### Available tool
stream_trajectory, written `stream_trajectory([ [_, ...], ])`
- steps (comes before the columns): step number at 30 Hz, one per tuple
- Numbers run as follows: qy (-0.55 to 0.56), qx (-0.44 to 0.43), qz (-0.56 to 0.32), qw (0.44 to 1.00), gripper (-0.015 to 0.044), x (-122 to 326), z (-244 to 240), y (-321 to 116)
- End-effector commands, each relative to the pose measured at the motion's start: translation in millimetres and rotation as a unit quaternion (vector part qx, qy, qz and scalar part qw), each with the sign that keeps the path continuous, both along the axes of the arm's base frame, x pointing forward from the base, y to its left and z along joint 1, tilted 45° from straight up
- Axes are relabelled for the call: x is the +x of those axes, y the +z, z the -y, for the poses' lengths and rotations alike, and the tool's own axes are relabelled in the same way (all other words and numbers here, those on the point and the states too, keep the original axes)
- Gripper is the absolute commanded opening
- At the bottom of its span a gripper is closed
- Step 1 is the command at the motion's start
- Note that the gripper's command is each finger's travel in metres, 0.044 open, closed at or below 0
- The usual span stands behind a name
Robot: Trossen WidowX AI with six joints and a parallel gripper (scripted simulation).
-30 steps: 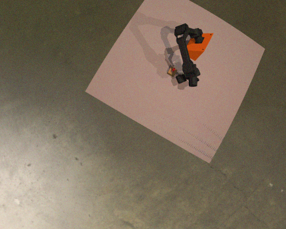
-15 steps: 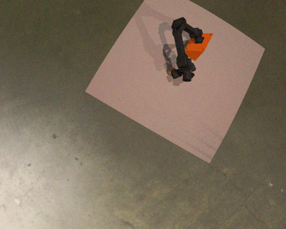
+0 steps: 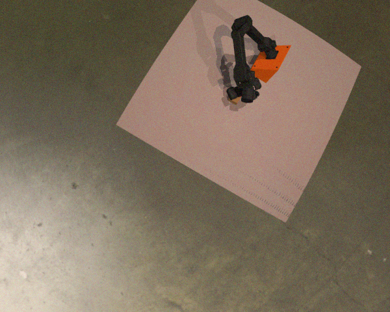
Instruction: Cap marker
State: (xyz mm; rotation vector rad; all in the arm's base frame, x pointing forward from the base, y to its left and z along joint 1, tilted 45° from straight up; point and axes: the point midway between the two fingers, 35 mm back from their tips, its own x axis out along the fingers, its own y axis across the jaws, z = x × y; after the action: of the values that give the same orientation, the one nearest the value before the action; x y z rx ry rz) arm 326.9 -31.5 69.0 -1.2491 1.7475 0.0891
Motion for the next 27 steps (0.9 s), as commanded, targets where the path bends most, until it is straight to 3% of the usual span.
stream_trajectory([
  [1,0.002,-0.003,-0.003,1.0,0.0,-5.6,5.6,10.6],
  [27,0.002,-0.003,-0.003,1.0,0.0,-6.3,26.0,-7.7],
])
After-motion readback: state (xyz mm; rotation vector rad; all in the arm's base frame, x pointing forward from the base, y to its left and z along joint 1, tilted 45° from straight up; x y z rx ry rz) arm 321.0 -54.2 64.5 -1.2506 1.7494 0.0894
